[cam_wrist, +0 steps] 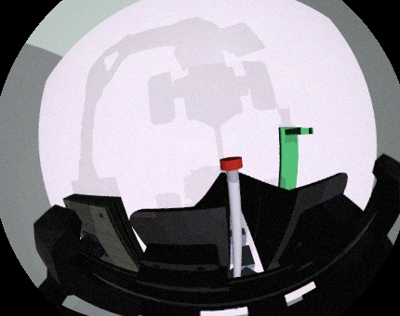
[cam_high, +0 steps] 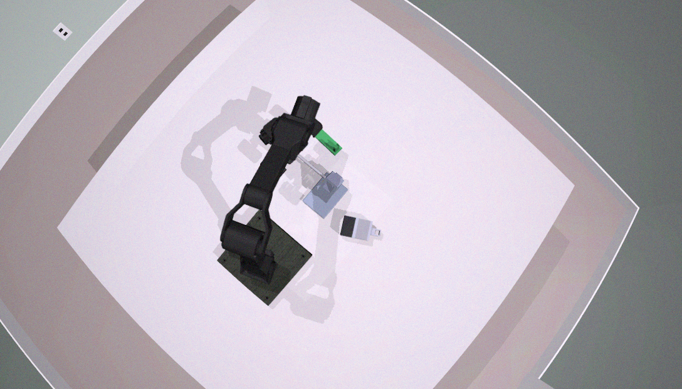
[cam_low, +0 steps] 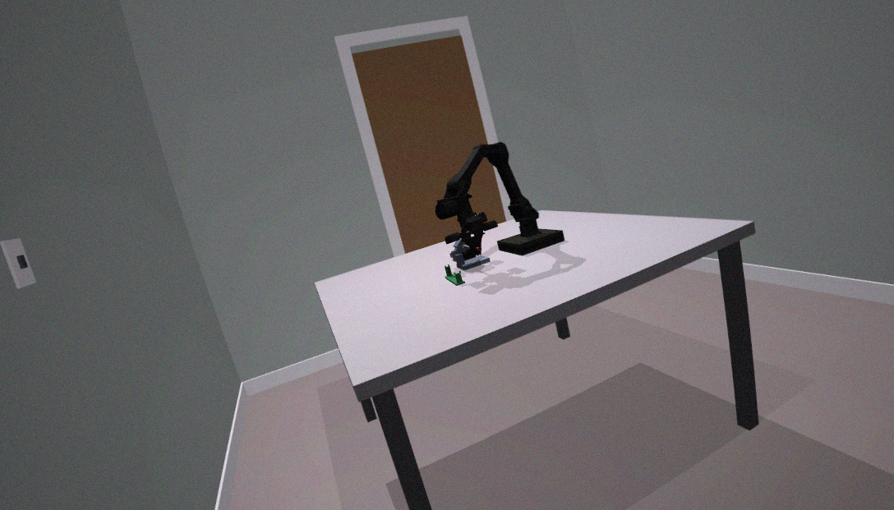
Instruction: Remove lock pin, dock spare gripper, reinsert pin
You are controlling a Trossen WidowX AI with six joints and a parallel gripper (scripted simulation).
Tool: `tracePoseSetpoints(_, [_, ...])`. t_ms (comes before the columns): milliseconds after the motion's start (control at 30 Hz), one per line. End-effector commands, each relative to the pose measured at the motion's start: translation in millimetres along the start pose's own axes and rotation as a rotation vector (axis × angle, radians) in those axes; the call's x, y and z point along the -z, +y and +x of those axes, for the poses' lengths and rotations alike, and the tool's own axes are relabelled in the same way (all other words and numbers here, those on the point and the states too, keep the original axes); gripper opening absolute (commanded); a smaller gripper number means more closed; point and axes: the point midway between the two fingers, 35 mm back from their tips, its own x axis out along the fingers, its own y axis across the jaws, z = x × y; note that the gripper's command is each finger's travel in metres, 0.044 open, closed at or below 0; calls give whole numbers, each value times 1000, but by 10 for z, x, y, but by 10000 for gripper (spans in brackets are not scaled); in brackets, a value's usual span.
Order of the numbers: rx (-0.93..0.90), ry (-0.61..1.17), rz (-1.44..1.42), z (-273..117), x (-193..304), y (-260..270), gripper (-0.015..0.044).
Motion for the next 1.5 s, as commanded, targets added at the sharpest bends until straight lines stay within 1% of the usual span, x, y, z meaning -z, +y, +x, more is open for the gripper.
tracePoseSetpoints(0, [2,6,4,-7,-31,-7,0])
tracePoseSetpoints(633, [-4,9,5,-21,-205,-4,0])
tracePoseSetpoints(1033, [-15,7,1,-228,-237,19,0])
tracePoseSetpoints(1067, [-15,8,1,-175,-225,20,0])
tracePoseSetpoints(1233, [-15,8,1,-175,-225,20,0])
tracePoseSetpoints(1467, [-12,7,11,-200,-308,-136,0])
